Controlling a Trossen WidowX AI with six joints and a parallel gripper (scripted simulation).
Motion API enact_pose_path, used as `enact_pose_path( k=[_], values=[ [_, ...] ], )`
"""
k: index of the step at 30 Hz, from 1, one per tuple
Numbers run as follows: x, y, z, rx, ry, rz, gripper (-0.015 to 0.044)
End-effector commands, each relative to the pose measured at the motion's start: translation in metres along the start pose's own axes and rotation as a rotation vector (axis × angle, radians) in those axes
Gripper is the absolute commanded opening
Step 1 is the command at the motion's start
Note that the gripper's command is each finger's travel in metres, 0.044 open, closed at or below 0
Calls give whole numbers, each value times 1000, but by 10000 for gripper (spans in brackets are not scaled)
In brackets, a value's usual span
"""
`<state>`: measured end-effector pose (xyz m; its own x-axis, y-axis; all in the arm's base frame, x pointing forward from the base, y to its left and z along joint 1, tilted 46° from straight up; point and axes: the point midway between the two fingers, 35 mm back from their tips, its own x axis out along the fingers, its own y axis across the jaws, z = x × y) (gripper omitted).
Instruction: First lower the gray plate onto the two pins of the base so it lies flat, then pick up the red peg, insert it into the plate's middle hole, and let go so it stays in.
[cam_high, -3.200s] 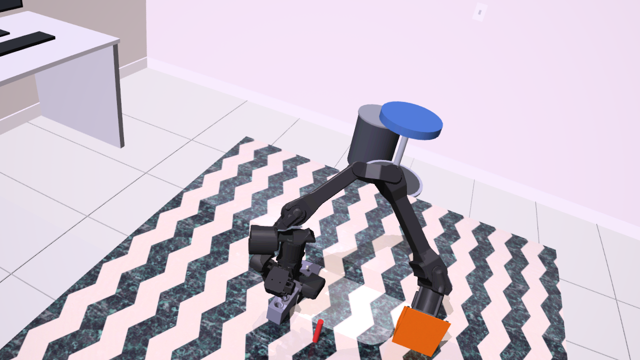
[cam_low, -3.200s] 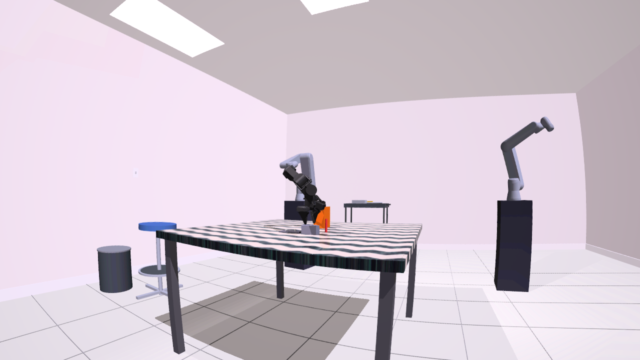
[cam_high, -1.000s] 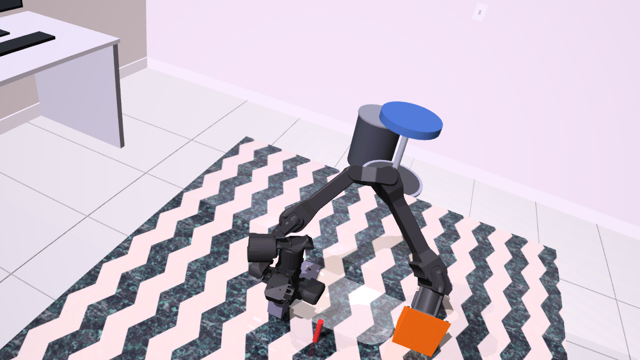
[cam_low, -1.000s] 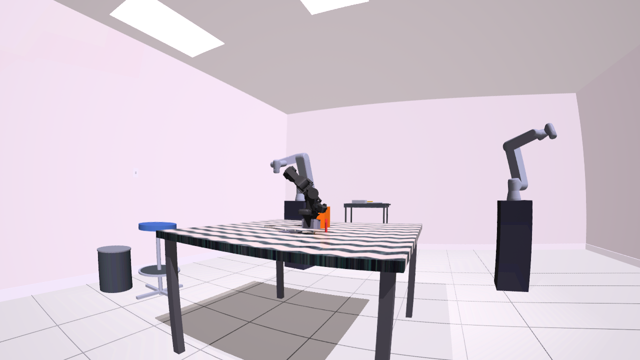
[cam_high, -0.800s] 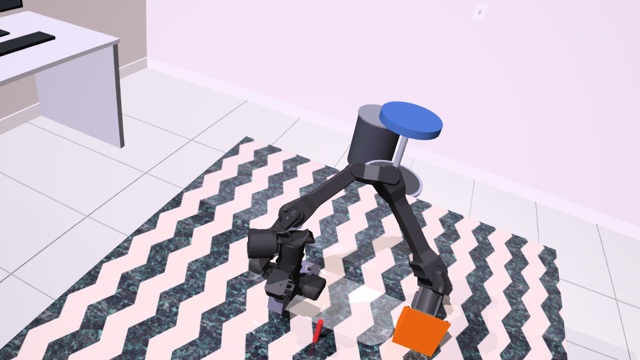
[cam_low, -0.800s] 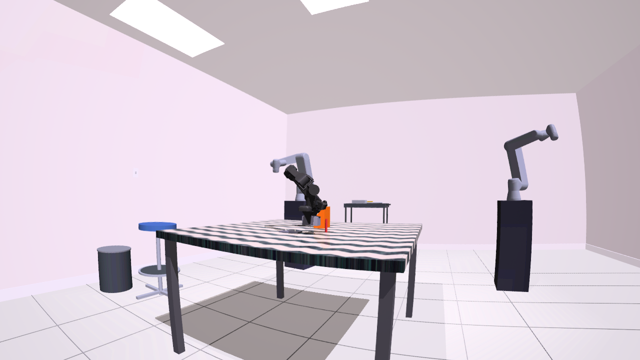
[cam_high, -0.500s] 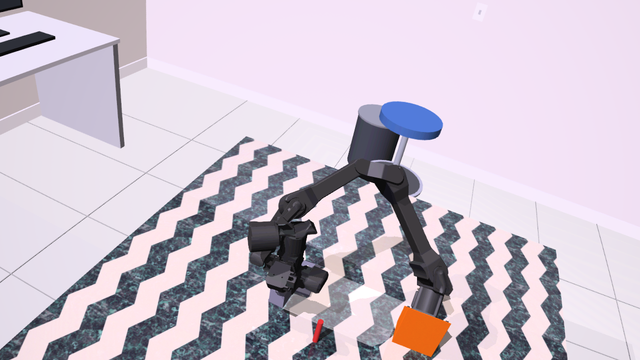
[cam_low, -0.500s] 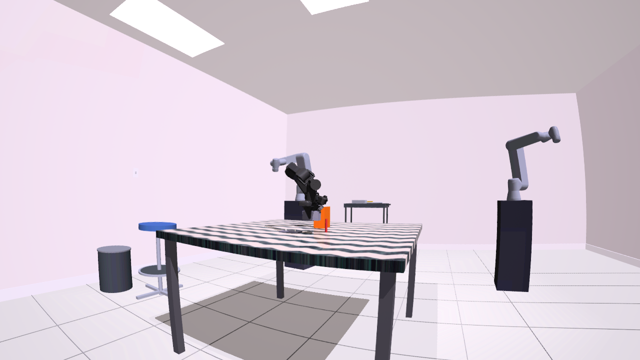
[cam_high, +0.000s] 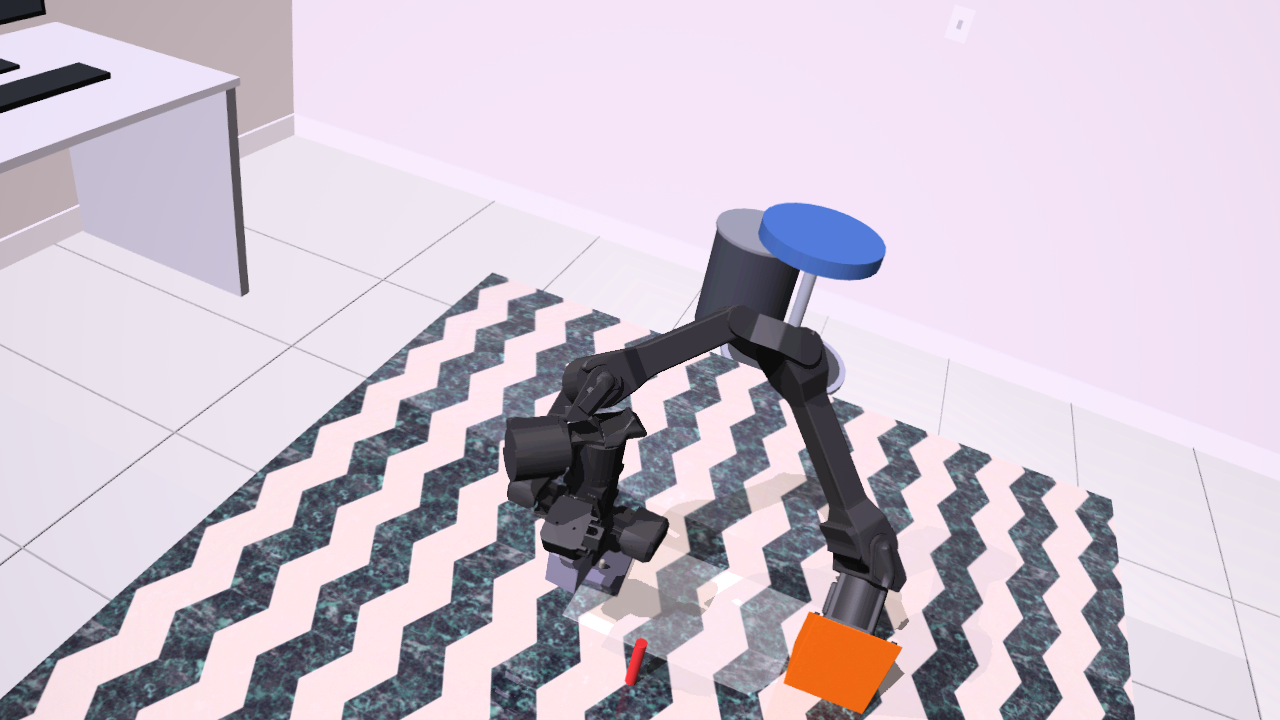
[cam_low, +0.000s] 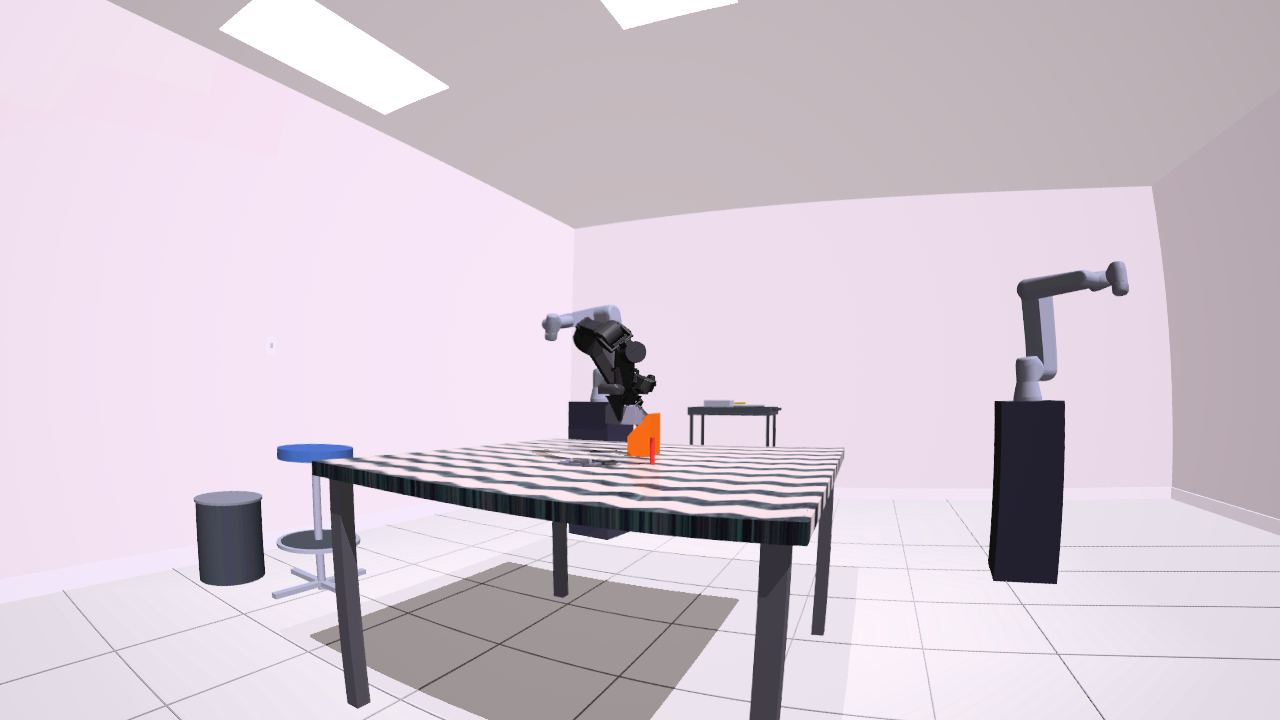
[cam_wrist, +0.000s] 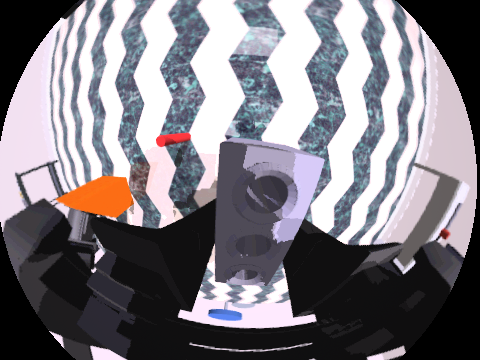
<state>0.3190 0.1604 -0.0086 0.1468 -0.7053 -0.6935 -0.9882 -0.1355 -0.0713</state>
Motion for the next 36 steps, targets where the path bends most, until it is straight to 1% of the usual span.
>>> enact_pose_path(
  k=[1, 5, 36],
  values=[
    [-10, -2, -1, 15, -12, -7, 0],
    [-7, -3, -6, 10, -14, -7, 0],
    [45, -14, -93, -95, -22, -11, 0]
  ],
)
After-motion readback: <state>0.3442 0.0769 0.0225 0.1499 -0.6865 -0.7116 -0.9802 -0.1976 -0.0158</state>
